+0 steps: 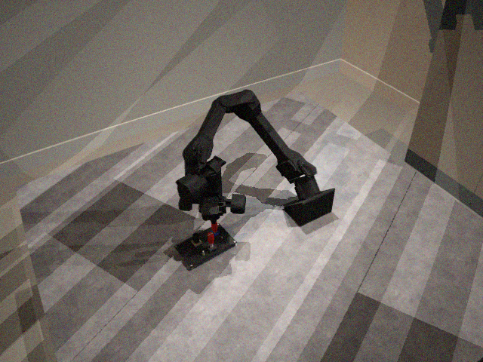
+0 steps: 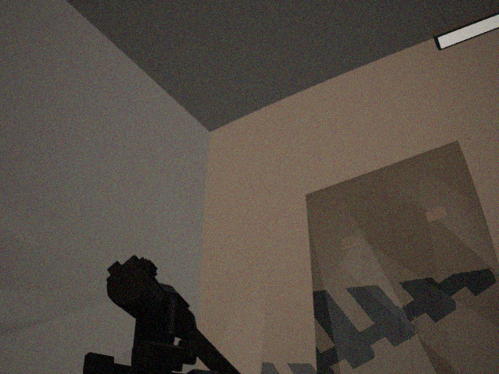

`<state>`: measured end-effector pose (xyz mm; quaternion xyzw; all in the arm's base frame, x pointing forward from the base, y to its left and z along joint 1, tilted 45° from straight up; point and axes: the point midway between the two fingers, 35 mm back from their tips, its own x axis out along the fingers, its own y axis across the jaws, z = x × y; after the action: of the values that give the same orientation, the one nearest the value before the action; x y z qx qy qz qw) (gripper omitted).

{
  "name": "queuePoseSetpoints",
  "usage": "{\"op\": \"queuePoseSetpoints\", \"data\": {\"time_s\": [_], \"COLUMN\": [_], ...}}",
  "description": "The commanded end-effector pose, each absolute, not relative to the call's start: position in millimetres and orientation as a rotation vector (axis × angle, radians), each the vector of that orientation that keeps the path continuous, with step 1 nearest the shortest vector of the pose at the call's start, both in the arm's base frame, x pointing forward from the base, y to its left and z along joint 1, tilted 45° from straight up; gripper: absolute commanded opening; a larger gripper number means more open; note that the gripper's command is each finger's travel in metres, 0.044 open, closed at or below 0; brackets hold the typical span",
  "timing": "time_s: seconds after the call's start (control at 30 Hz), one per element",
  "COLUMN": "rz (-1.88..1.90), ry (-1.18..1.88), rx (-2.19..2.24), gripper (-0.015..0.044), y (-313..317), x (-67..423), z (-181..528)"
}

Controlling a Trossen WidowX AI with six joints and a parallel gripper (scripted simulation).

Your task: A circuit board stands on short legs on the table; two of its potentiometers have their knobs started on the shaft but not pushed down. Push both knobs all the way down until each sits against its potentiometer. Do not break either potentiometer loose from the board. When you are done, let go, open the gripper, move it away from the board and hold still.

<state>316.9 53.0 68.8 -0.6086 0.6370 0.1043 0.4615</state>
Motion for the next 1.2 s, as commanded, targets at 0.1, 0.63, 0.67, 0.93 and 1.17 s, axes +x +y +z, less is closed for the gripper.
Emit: {"op": "queuePoseSetpoints", "data": {"time_s": [0.1, 0.63, 0.67, 0.93, 1.17], "rz": [0.236, 0.236, 0.236, 0.237, 0.237], "ry": [1.588, 1.588, 1.588, 1.588, 1.588], "rx": [-1.483, -1.483, -1.483, -1.482, -1.482], "gripper": [0.0, 0.0, 0.0, 0.0, 0.0], "y": [42, 42, 42, 48, 55], "x": [320, 320, 320, 319, 318], "z": [61, 60, 60, 66, 74]}}
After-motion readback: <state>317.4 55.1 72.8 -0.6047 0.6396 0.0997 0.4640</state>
